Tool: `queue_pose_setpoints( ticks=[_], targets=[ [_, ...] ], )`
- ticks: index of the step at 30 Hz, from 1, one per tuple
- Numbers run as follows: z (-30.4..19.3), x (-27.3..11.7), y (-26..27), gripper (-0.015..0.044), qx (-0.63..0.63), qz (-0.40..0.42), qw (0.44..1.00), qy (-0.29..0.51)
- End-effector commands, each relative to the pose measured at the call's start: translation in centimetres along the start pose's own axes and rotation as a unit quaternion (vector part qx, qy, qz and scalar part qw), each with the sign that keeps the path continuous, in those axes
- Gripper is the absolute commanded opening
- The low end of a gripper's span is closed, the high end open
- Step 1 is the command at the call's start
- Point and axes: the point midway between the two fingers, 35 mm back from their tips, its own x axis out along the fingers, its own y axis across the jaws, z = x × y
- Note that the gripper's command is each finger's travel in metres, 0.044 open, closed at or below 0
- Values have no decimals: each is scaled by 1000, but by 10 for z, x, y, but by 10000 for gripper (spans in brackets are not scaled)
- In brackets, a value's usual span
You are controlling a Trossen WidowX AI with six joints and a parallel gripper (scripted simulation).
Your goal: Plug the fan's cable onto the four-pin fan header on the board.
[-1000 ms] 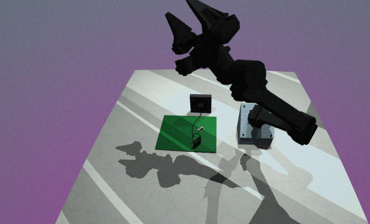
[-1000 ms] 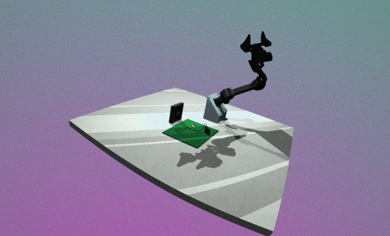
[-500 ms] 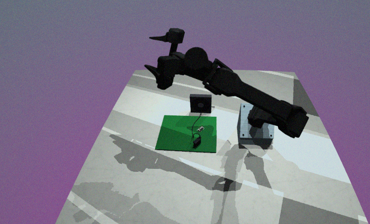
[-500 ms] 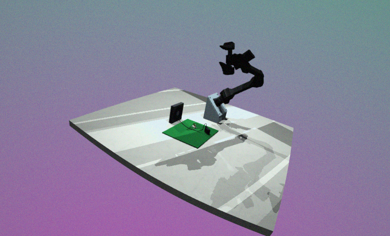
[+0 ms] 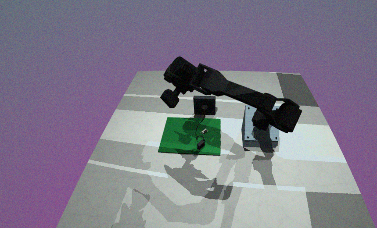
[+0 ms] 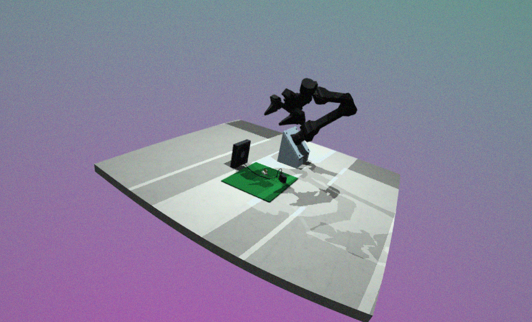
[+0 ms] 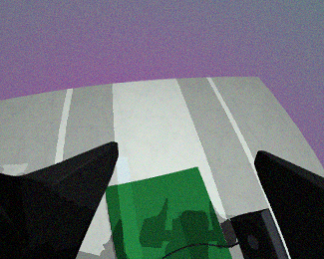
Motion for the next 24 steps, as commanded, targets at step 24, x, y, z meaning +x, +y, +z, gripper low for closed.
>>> queue_pose_setpoints(
  ticks=[24],
  targets=[
    [-210,-6,4,440,756,-250,456,398]
  ],
)
